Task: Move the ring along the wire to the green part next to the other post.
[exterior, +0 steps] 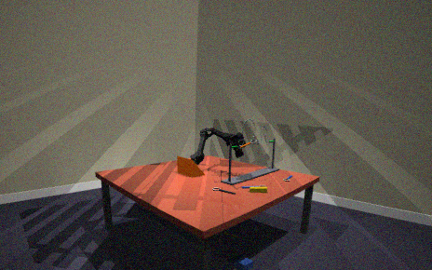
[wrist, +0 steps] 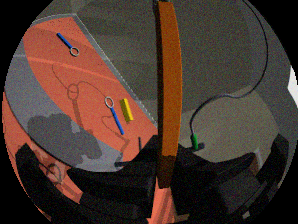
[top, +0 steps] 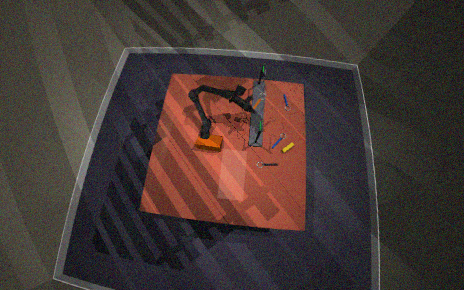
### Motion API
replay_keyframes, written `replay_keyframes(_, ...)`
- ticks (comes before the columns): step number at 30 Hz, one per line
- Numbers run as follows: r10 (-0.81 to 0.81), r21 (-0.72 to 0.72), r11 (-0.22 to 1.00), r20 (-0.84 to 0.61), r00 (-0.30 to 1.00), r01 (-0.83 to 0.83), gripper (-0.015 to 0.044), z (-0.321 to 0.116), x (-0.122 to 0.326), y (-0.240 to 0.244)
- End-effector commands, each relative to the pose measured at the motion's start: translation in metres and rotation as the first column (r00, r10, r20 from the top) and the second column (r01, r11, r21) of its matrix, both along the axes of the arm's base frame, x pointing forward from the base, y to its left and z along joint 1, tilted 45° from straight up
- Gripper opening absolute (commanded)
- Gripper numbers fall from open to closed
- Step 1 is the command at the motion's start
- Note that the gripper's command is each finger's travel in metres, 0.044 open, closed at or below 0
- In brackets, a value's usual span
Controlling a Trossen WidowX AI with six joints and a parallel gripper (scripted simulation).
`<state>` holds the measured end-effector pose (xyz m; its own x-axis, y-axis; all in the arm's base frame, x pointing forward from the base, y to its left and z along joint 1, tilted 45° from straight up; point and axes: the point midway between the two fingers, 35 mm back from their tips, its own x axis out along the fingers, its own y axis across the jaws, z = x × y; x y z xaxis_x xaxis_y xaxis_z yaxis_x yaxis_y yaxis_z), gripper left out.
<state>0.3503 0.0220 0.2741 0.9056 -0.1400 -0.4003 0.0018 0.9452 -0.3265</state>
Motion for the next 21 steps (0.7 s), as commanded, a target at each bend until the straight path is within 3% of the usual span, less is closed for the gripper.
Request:
replay_keyframes(1,-0.012,-0.081,0.997,0.007,1.000,0.012,-0.0150,0.004,0.000,-0.013)
replay_keyframes(21,-0.024,-0.542,0.839,0.049,0.998,0.047,-0.0150,0.046,0.002,-0.071)
